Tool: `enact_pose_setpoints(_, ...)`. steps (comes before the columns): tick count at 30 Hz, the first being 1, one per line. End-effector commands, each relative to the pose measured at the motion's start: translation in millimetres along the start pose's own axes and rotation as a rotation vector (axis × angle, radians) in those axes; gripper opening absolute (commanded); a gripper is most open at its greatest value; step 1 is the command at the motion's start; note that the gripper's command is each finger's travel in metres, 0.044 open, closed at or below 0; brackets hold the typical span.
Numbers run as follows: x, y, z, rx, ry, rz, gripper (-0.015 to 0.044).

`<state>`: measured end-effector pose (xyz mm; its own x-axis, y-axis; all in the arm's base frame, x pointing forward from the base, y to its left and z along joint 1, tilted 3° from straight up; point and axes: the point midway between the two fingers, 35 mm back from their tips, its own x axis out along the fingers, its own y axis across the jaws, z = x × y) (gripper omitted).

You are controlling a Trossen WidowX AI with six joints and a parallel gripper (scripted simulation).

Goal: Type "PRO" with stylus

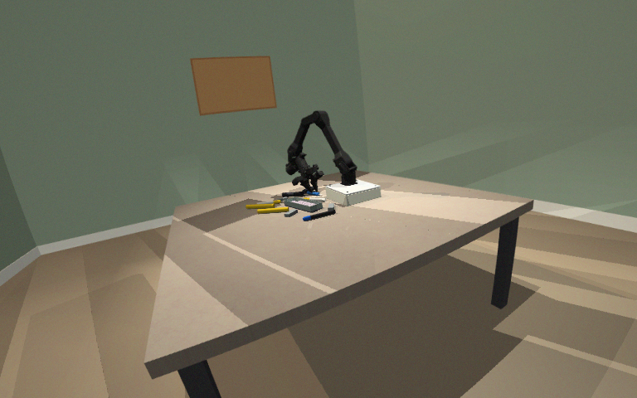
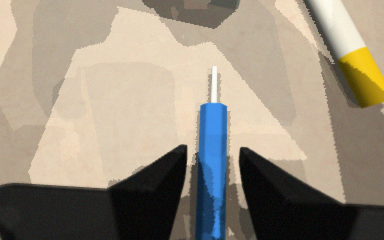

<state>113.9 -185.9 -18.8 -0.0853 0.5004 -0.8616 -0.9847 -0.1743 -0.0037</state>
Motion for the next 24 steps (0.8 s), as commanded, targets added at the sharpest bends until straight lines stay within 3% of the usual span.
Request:
enact_pose_setpoints(1, 5.4, 0.1, 0.9, 0.001, -0.015, -0.002, 0.015)
enact_pose_setpoints(24, 11.8, 0.1, -2.6, 0.001, -0.015, -0.002, 0.015)
